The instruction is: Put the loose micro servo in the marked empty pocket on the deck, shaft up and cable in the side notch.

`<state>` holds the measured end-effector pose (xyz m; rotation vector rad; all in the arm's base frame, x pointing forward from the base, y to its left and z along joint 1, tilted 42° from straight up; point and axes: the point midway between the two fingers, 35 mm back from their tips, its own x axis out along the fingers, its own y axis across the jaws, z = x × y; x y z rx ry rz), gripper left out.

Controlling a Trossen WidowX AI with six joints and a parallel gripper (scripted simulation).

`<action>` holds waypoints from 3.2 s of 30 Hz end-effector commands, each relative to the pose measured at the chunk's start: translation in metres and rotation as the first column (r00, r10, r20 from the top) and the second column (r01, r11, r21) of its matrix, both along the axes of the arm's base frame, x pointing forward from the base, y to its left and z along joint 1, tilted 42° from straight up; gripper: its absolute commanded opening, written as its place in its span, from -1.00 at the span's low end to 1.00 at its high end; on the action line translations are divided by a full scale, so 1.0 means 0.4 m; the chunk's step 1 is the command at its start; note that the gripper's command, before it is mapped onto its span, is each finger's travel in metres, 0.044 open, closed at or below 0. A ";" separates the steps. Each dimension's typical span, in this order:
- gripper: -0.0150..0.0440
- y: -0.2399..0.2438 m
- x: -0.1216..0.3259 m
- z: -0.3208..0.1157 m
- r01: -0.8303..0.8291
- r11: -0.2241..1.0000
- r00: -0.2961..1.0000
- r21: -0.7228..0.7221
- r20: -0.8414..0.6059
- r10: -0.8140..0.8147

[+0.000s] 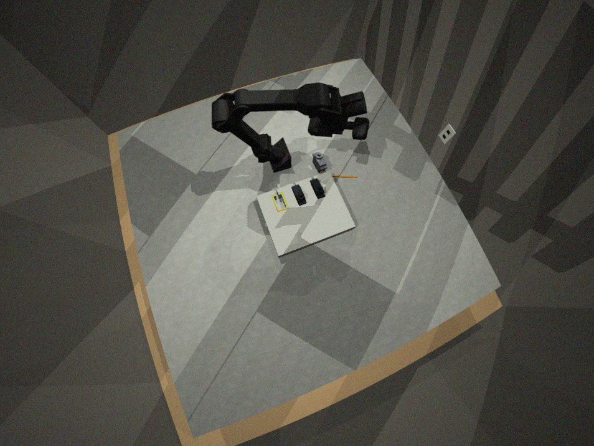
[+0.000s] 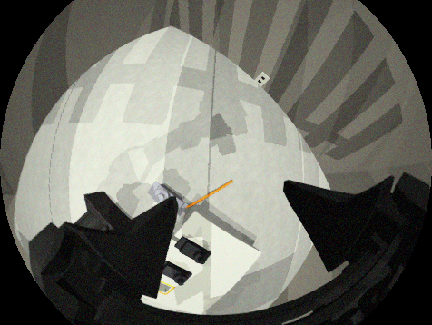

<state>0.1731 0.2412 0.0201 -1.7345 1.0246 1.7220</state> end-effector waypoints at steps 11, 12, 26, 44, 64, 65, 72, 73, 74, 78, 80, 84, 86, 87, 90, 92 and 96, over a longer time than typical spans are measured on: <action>1.00 -0.136 -0.055 -0.103 -0.381 0.902 0.915 -0.204 -0.224 0.336; 1.00 -0.145 -0.058 -0.108 -0.407 0.889 0.903 -0.211 -0.244 0.355; 1.00 -0.245 -0.090 -0.146 -0.654 0.719 0.724 -0.234 -0.470 0.505; 1.00 -0.288 -0.098 -0.196 -0.654 0.719 0.724 -0.234 -0.470 0.505; 0.56 -0.319 -0.106 -0.232 -0.654 0.719 0.724 -0.235 -0.470 0.505; 0.47 -0.319 -0.106 -0.232 -0.654 0.719 0.724 -0.235 -0.470 0.505; -0.09 -0.319 -0.106 -0.232 -0.654 0.719 0.724 -0.235 -0.470 0.505; -0.11 -0.319 -0.106 -0.232 -0.654 0.719 0.724 -0.235 -0.470 0.505; -0.14 -0.319 -0.106 -0.232 -0.654 0.719 0.724 -0.235 -0.470 0.505; -0.23 -0.319 -0.106 -0.232 -0.654 0.719 0.724 -0.235 -0.470 0.505; -0.40 -0.315 -0.105 -0.229 -0.653 0.720 0.725 -0.235 -0.469 0.504; -0.49 -0.292 -0.097 -0.207 -0.653 0.720 0.725 -0.235 -0.469 0.504; -0.49 -0.275 -0.093 -0.186 -0.653 0.720 0.725 -0.235 -0.469 0.505; -0.49 -0.266 -0.091 -0.174 -0.653 0.720 0.725 -0.234 -0.469 0.505; -0.49 -0.241 -0.087 -0.135 -0.654 0.720 0.724 -0.234 -0.469 0.505; -0.49 -0.225 -0.085 -0.109 -0.654 0.720 0.724 -0.234 -0.470 0.505; -0.49 -0.208 -0.083 -0.074 -0.654 0.719 0.723 -0.233 -0.471 0.505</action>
